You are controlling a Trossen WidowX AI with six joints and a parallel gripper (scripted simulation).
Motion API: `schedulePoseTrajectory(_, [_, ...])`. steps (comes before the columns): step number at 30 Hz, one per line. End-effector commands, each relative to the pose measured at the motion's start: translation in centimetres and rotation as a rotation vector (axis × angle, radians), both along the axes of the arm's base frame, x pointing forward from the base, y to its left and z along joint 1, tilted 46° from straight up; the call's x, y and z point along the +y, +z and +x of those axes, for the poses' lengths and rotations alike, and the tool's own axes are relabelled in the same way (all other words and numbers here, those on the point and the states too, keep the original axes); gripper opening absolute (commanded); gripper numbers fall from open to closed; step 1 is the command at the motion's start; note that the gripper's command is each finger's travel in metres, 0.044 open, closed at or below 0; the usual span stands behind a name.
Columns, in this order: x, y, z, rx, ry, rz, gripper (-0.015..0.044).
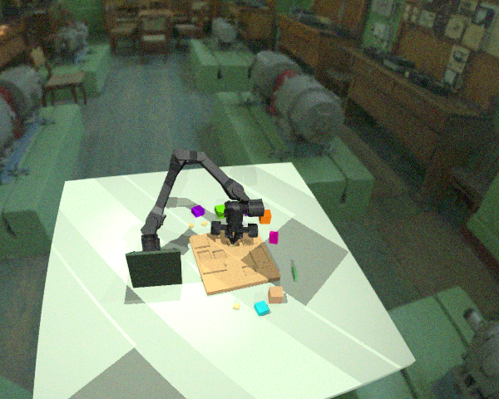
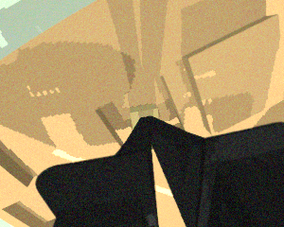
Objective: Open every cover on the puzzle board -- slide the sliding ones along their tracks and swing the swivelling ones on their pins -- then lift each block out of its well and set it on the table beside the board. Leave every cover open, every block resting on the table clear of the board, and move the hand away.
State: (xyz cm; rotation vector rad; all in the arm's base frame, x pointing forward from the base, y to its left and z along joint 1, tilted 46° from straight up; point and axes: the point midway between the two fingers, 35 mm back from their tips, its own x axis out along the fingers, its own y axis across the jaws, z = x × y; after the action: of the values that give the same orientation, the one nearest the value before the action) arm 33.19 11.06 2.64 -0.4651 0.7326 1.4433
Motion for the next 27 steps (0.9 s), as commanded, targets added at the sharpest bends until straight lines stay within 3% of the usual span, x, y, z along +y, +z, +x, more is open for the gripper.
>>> schedulePoseTrajectory(1, [0.2,0.0,-0.1,0.003,0.002,0.005,0.0000])
schedulePoseTrajectory(23, [-0.8,0.7,0.0,0.002,0.002,0.003,0.0000])
schedulePoseTrajectory(27, [-1.5,1.3,0.1,0.005,-0.001,0.000,0.0105])
